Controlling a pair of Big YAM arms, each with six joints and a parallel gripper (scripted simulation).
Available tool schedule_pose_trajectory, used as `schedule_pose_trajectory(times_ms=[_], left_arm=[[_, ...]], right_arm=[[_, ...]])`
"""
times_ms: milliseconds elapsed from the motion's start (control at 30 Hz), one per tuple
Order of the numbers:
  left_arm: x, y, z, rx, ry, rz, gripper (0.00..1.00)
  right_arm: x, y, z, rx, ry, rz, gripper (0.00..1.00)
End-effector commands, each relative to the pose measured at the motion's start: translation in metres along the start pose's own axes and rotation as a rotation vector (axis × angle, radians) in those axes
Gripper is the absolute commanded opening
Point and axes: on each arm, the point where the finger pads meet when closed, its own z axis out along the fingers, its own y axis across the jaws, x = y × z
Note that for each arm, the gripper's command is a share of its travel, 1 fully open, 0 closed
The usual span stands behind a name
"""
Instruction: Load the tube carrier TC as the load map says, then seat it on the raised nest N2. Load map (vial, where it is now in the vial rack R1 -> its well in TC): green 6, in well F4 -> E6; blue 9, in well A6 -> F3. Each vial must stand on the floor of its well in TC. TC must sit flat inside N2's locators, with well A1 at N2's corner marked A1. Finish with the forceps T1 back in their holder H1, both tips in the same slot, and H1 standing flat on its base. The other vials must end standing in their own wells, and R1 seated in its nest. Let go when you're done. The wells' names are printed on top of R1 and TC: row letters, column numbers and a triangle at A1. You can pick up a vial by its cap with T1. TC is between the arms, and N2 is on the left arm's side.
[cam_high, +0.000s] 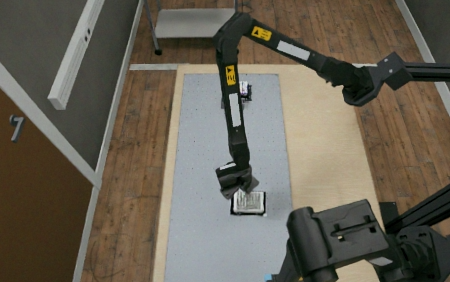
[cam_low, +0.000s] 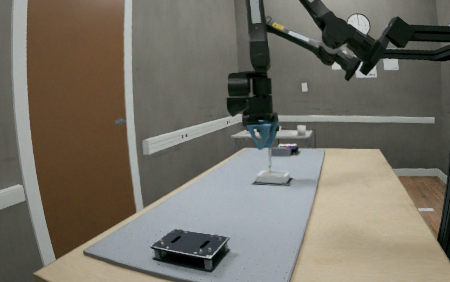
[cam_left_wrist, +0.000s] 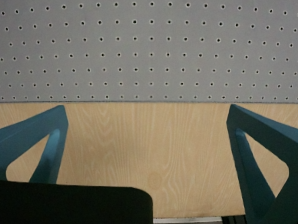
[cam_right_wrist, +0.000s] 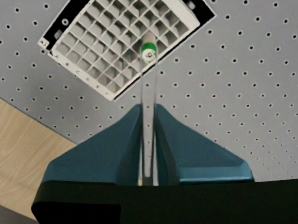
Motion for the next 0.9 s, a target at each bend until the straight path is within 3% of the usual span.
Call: schedule_pose_trajectory(times_ms=[0, 867], left_arm=[[-0.0001, -0.0002, -0.0005, 0.001, -0.002, 0.004, 1.0], [-0.0001, -0.0002, -0.0005, 0.001, -0.002, 0.004, 1.0]], right_arm=[[0.0069, 0.0004, 0.015, 0.0, 0.022, -0.008, 0.09], [0.0059, 0.0002, 0.0192, 0.0, 0.02, -0.008, 0.09]])
